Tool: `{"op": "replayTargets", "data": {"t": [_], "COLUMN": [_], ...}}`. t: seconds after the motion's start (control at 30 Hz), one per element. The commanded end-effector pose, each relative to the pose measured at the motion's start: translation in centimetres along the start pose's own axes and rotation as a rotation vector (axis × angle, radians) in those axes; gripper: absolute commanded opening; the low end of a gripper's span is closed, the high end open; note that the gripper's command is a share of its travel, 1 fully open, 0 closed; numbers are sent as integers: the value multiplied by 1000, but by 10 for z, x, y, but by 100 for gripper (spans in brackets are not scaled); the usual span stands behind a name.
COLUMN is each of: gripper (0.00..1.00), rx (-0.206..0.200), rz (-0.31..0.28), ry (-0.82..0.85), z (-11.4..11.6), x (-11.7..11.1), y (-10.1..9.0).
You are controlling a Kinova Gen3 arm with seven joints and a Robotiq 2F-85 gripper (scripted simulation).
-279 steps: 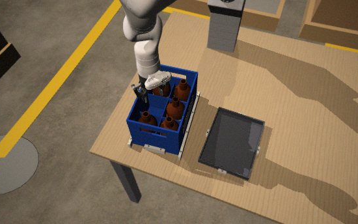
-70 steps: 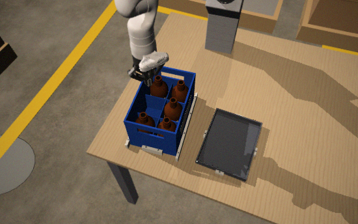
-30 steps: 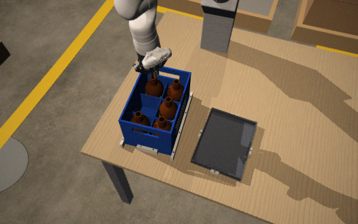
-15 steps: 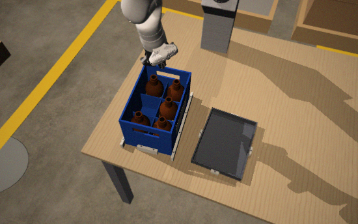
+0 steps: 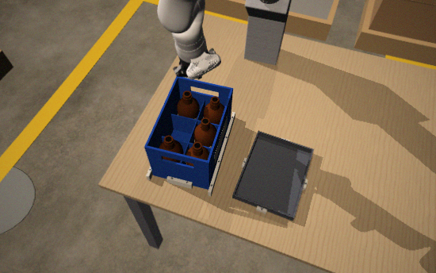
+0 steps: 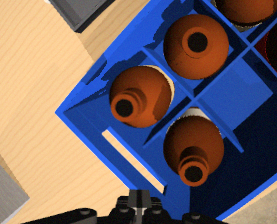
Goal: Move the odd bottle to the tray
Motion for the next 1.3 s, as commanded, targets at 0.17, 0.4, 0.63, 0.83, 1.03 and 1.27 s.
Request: {"op": "replayTargets", "data": {"t": [0.17, 0.4, 0.63, 0.83, 1.03, 1.27], "gripper": [0, 0, 0, 0, 0, 0], "rx": [53, 99, 163, 193, 228, 253], "rz": [-10, 0, 39, 68, 111, 152], "ry": [-16, -22, -28, -32, -35, -38], "z": [8, 18, 30, 36, 42, 46], "x": [-8, -17, -35, -47, -64, -79], "y": [-2, -4, -8, -12, -16, -21]}}
Point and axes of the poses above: the point where the finger pads meet when closed, its own y axis out along the fingers, its own z axis across the jaws, x = y × z, the point moved 2 cm from there along -y, back along the fingers, and after that the axes turned 15 degrees about -y, right-handed, at the moved point
